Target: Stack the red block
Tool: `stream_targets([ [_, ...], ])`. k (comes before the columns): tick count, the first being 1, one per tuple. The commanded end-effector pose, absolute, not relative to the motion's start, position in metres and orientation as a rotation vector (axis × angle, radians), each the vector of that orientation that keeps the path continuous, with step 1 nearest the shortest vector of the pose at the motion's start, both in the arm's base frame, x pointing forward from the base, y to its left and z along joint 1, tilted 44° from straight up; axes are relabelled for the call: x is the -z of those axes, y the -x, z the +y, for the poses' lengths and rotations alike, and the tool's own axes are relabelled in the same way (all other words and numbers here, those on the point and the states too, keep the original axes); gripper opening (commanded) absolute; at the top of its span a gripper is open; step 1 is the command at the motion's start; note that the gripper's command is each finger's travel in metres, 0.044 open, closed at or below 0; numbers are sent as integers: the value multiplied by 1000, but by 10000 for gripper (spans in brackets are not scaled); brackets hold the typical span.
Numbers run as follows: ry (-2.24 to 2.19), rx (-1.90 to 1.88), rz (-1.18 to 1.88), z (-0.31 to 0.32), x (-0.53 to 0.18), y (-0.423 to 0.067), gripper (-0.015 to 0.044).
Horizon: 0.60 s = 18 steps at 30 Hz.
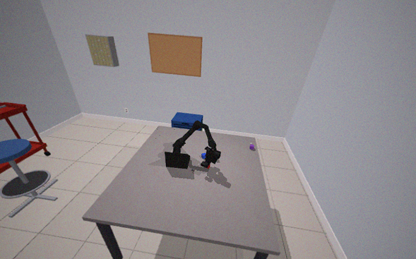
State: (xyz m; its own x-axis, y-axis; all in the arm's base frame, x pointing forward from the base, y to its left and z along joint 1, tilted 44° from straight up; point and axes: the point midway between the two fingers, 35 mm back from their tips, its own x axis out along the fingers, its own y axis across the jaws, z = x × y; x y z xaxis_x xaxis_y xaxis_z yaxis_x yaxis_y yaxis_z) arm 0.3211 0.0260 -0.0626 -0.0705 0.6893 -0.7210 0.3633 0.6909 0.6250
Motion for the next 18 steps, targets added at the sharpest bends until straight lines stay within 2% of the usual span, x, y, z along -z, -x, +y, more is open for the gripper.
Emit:
stream_targets([
  [1, -848, -330, 1660, 10, 47, -327, 0],
  [18, -846, -328, 1661, -45, -12, -331, 0],
])
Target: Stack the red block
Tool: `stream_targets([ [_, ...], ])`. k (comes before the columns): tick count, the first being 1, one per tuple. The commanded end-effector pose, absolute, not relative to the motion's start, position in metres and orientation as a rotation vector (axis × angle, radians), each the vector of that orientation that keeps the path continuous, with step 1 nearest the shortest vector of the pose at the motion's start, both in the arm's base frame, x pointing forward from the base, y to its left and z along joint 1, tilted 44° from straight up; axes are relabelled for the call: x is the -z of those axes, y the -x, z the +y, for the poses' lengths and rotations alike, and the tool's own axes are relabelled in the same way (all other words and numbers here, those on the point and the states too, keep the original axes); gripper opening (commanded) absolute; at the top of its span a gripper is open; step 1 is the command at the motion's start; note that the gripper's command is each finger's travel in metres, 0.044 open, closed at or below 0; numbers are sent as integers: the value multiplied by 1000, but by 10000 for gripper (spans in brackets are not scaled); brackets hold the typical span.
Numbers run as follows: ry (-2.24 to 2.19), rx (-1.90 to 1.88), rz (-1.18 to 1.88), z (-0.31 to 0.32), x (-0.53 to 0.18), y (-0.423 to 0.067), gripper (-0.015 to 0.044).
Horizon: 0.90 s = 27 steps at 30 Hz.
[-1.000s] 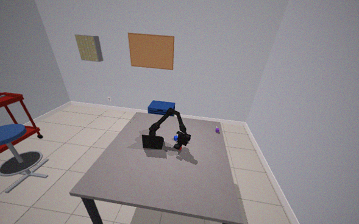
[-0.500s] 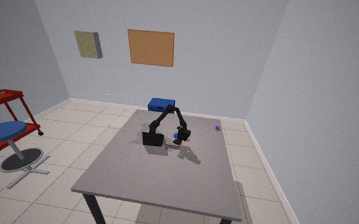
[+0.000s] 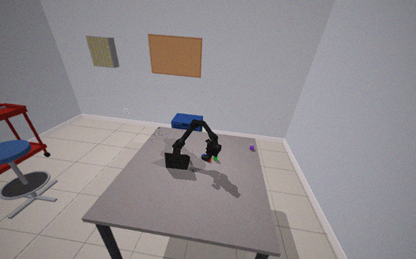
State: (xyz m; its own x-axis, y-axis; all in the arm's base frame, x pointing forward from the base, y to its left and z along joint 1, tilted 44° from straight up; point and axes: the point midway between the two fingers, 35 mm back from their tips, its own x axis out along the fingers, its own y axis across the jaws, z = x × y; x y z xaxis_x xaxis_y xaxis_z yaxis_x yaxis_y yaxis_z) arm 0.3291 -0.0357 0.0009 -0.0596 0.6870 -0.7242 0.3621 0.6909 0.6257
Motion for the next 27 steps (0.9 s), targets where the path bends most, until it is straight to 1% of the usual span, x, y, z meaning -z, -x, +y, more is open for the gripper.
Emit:
stream_targets([
  [1, -846, -328, 1661, -46, -13, -331, 0],
  [11, -847, -324, 1661, -39, -18, -335, 0],
  [27, -849, -327, 1659, 53, -102, -378, 0],
])
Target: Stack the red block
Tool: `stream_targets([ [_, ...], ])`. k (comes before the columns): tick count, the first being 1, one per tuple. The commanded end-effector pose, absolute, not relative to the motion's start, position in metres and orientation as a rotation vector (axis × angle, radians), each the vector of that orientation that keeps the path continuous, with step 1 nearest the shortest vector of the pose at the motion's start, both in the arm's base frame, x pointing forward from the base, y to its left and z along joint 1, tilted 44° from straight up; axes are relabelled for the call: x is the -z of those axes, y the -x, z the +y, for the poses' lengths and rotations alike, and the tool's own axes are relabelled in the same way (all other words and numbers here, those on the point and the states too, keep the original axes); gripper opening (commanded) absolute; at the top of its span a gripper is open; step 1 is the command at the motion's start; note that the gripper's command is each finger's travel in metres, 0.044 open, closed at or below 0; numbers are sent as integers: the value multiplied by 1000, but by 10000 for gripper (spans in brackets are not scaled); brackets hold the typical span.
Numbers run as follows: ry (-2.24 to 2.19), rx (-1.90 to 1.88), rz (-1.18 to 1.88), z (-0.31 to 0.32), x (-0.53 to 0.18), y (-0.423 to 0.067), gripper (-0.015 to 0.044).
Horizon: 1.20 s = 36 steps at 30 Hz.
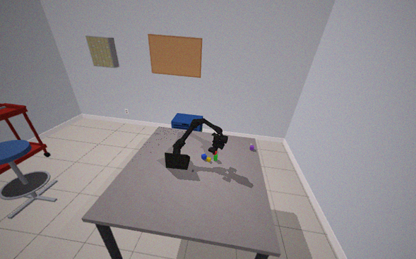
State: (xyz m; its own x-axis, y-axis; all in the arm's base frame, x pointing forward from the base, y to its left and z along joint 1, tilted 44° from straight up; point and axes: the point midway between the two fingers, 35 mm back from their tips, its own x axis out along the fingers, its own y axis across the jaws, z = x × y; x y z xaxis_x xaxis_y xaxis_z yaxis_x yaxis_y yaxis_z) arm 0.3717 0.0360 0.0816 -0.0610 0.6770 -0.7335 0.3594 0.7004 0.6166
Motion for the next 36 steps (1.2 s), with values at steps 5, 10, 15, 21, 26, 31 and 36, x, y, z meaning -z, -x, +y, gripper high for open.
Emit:
stream_targets([
  [5, -850, -334, 1659, 71, -119, -381, 0],
  [10, -850, -335, 1659, 76, -114, -381, 0],
  [15, -851, -335, 1659, 87, -102, -380, 0],
  [21, -851, -336, 1659, 98, -91, -380, 0],
  [26, -852, -336, 1659, 108, -82, -379, 0],
  [31, -852, -336, 1659, 108, -82, -379, 0],
  [36, -852, -336, 1659, 108, -82, -379, 0],
])
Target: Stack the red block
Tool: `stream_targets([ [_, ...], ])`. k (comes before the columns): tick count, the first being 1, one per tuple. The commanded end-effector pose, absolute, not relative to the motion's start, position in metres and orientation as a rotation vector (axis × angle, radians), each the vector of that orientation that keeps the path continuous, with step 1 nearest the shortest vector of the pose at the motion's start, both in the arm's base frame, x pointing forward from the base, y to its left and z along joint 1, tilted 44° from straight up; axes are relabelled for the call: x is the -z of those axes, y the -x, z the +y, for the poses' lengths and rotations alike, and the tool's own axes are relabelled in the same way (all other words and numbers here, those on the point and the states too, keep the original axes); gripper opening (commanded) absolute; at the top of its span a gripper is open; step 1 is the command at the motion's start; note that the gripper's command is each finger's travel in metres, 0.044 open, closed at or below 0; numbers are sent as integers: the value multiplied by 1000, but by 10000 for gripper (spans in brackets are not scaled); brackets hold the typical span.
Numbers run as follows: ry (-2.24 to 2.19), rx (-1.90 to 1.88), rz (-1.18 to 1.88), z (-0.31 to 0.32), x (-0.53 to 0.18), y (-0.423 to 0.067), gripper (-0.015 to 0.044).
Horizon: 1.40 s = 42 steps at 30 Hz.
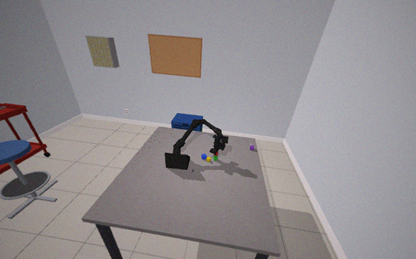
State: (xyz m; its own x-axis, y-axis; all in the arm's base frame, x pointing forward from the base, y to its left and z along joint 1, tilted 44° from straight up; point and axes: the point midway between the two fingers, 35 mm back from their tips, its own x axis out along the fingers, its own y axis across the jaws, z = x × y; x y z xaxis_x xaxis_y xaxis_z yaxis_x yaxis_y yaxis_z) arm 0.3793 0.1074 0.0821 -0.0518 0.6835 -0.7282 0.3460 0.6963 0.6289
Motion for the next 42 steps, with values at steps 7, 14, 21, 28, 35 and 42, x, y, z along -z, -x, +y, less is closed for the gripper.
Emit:
stream_targets([
  [7, -852, -337, 1659, 109, -81, -379, 0],
  [14, -852, -336, 1659, 108, -82, -379, 0],
  [21, -847, -334, 1660, 108, -81, -379, 131],
  [28, -847, -334, 1660, 108, -81, -379, 315],
  [35, -847, -334, 1660, 108, -81, -379, 440],
  [42, -847, -334, 1660, 108, -81, -379, 440],
])
